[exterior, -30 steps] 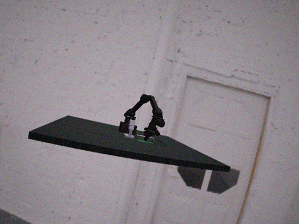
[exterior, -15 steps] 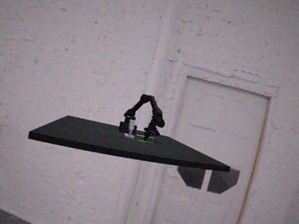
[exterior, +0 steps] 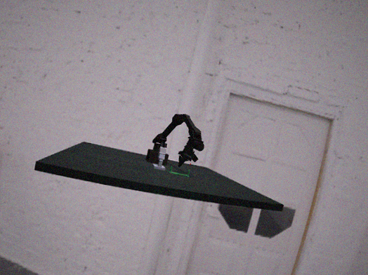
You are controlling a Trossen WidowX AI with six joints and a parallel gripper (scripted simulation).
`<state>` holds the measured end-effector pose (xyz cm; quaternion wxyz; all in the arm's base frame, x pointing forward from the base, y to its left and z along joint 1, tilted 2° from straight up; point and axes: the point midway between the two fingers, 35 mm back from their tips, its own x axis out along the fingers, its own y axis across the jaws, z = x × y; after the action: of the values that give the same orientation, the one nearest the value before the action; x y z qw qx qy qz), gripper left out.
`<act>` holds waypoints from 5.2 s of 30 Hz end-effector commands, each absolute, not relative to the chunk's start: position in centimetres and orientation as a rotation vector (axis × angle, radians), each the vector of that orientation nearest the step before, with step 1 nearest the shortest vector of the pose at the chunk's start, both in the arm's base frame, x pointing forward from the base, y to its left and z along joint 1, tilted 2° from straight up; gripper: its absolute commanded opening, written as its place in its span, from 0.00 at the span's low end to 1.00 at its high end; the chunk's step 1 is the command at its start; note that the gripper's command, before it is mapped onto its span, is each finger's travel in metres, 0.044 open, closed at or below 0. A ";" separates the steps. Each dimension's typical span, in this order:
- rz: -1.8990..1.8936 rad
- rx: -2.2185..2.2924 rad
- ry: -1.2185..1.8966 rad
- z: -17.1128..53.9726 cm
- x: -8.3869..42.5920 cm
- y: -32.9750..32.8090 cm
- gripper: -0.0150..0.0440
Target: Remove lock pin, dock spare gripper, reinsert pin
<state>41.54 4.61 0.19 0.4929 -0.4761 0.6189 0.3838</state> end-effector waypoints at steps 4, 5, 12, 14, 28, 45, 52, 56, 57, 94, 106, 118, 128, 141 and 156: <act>0.918 -1.156 1.484 3.2 41.7 4.5 0.25; 0.918 -1.156 1.484 3.2 41.7 4.5 0.25; 0.925 -1.158 1.490 2.4 41.6 4.5 0.25; 0.935 -1.169 1.482 2.4 41.6 4.5 0.25; 0.942 -1.173 1.481 3.2 39.1 5.1 0.25; 0.955 -1.184 1.475 4.1 34.8 5.7 0.25; 0.961 -1.189 1.472 4.4 32.9 5.8 0.25; 0.963 -1.191 1.471 4.4 31.9 5.8 0.25; 0.964 -1.192 1.471 4.4 31.7 5.8 0.25; 0.979 -1.187 1.472 -0.6 31.7 4.7 0.25; 0.981 -1.185 1.473 -0.6 31.4 3.9 0.25; 0.983 -1.184 1.474 -0.7 31.3 3.2 0.25; 0.985 -1.183 1.475 -0.7 31.2 2.5 0.25; 0.988 -1.181 1.477 -0.7 31.0 1.8 0.25; 0.992 -1.179 1.479 -0.8 30.9 0.9 0.25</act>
<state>30.89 1.18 -0.79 0.4830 -0.4817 0.6073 0.4072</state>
